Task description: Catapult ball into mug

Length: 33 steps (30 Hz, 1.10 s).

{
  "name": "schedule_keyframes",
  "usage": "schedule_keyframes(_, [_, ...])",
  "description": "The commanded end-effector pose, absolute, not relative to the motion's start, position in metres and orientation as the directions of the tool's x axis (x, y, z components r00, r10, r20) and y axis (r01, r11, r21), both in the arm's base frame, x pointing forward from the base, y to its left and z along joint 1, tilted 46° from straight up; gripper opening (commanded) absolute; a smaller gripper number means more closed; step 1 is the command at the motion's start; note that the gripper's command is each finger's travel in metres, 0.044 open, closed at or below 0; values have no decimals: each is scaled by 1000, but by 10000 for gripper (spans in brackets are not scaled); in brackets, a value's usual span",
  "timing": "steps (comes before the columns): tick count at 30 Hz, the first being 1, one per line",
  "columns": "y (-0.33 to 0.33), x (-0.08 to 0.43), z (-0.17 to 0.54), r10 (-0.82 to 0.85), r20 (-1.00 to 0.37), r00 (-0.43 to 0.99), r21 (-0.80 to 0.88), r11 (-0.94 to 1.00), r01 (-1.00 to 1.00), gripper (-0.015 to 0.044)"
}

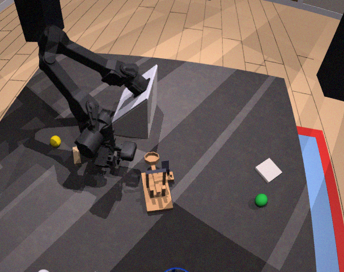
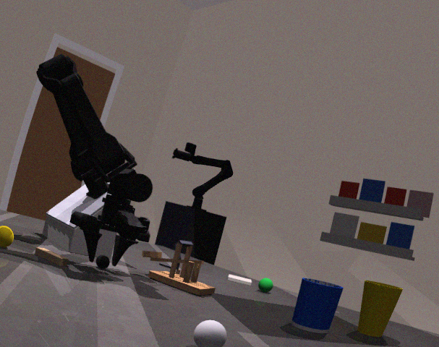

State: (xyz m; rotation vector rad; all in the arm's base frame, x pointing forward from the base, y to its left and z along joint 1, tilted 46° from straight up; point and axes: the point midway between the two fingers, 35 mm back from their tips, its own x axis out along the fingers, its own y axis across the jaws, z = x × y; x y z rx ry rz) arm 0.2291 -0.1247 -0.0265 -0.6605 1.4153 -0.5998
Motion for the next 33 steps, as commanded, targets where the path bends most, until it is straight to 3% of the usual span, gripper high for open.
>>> schedule_keyframes(1, [-126,225,-30,-722,-689,62,-724,689,-23,221])
schedule_keyframes(4, [-126,225,-30,-722,-689,62,-724,689,-23,142])
schedule_keyframes(12, [-126,225,-30,-722,-689,62,-724,689,-23,89])
schedule_keyframes(16, [-120,227,-27,-719,-692,63,-721,693,-23,0])
schedule_keyframes(33, [-56,231,23,-706,-705,62,-708,705,-24,0])
